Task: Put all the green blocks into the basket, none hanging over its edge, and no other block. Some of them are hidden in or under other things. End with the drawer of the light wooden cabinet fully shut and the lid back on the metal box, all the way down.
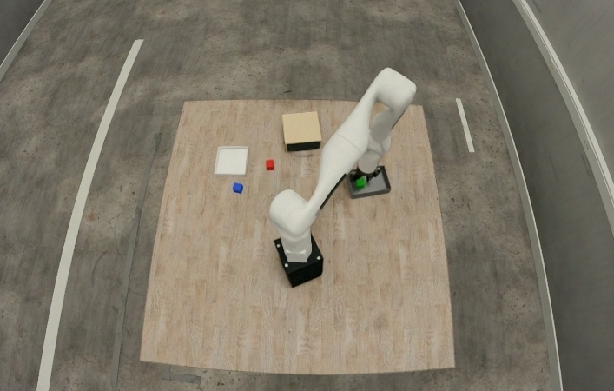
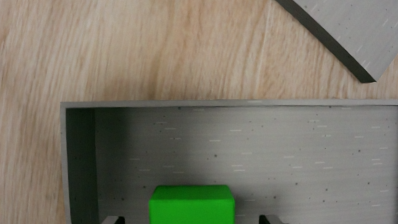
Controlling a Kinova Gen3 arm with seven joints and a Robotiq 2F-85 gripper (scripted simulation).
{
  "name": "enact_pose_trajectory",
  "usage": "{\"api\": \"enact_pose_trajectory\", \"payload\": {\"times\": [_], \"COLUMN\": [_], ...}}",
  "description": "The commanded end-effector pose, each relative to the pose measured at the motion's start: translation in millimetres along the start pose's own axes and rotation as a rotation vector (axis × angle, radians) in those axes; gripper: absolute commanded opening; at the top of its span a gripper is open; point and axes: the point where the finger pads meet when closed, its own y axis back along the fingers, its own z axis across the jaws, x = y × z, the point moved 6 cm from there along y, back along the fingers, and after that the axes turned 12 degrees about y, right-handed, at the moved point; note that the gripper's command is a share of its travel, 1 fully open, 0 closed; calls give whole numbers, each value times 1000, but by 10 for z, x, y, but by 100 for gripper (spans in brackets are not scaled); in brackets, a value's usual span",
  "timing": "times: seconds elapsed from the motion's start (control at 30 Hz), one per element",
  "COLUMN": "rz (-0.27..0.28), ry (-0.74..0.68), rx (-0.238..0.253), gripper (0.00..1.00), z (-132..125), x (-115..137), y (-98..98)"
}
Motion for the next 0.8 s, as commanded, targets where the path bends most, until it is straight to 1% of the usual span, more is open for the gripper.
{"api": "enact_pose_trajectory", "payload": {"times": [0.0,0.4,0.77], "rz": [1,1,1], "ry": [0,0,0], "rx": [-2,-2,-2], "gripper": [68,68,68], "z": [7,7,7], "x": [3,3,3], "y": [-1,-76,-102]}}
